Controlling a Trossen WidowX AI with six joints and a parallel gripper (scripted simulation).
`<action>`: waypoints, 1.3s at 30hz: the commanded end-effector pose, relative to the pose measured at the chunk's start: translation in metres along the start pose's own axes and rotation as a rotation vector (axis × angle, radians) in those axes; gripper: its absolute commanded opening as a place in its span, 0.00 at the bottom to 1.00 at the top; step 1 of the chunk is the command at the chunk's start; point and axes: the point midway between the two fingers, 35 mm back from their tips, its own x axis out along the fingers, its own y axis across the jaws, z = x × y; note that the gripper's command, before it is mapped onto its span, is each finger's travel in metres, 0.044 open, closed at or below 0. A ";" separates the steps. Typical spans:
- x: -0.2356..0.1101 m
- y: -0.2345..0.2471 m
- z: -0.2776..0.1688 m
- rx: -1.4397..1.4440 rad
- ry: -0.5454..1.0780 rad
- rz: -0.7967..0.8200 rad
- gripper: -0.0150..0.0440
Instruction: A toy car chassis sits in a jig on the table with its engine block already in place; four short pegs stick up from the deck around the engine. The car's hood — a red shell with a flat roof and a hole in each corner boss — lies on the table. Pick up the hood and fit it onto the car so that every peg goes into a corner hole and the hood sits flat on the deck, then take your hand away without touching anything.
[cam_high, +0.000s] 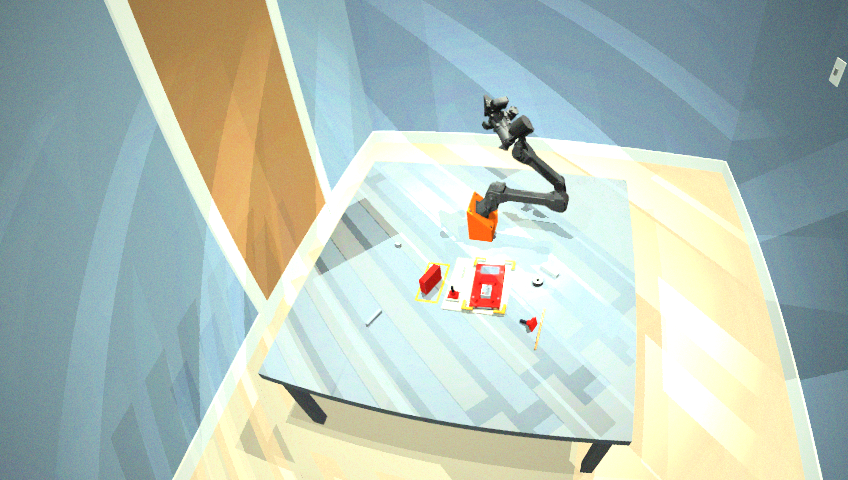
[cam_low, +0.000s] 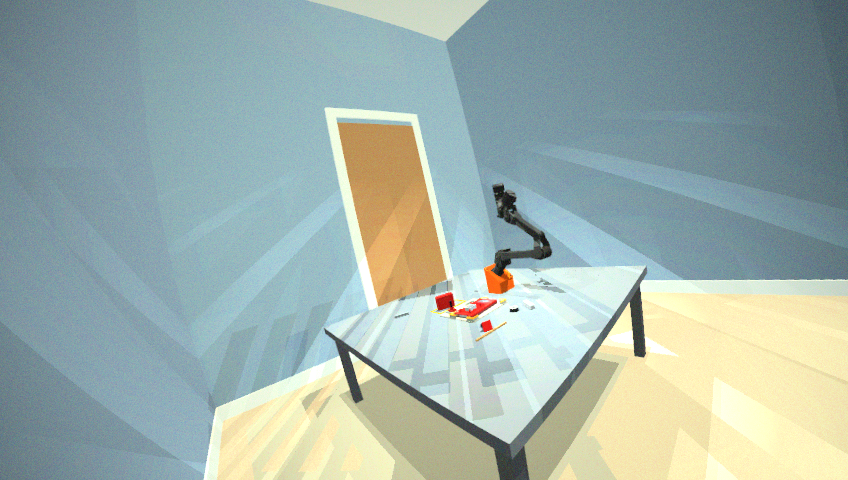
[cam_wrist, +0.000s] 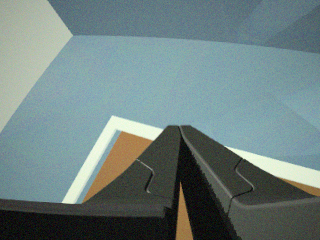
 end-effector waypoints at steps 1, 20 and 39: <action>0.005 0.005 -0.034 0.024 0.130 -0.005 0.25; -0.027 0.011 -0.185 -0.005 0.683 -0.076 0.25; -0.113 -0.017 -0.307 0.002 1.134 -0.389 0.25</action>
